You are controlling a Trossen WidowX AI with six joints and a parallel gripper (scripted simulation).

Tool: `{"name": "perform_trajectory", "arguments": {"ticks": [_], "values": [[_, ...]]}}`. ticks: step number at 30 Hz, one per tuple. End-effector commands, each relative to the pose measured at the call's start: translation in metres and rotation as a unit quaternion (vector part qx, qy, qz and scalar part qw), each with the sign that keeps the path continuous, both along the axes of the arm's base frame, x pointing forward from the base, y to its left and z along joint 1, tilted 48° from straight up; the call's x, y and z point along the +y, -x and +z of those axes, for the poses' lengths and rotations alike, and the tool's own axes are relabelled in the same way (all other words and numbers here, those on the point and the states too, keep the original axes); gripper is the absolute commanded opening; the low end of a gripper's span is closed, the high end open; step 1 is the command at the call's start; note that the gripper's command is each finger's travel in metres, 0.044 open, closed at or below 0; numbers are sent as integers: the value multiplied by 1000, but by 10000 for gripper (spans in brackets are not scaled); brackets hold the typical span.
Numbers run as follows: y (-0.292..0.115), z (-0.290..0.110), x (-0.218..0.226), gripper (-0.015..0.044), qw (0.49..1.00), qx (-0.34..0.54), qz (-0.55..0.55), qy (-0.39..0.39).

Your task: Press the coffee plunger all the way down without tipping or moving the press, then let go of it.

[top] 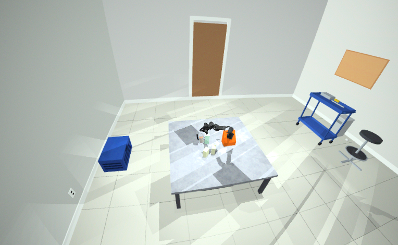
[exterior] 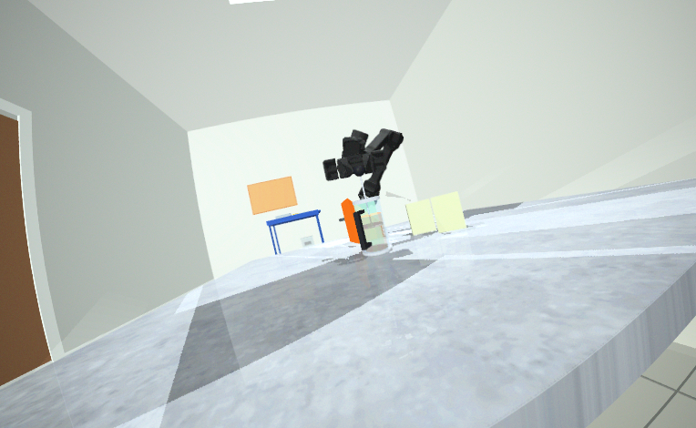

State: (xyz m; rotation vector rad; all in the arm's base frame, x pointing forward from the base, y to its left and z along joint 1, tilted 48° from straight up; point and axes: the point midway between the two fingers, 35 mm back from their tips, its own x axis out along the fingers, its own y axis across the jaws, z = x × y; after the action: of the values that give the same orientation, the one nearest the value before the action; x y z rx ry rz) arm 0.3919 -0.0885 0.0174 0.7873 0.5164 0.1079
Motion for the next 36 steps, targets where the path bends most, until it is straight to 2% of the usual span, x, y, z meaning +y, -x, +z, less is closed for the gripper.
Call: {"name": "perform_trajectory", "arguments": {"ticks": [1, 36], "values": [[9, -26, 28, 123, 999, 35, 24, -23], [-8, -32, 31, 123, 999, 33, 24, -24]]}}
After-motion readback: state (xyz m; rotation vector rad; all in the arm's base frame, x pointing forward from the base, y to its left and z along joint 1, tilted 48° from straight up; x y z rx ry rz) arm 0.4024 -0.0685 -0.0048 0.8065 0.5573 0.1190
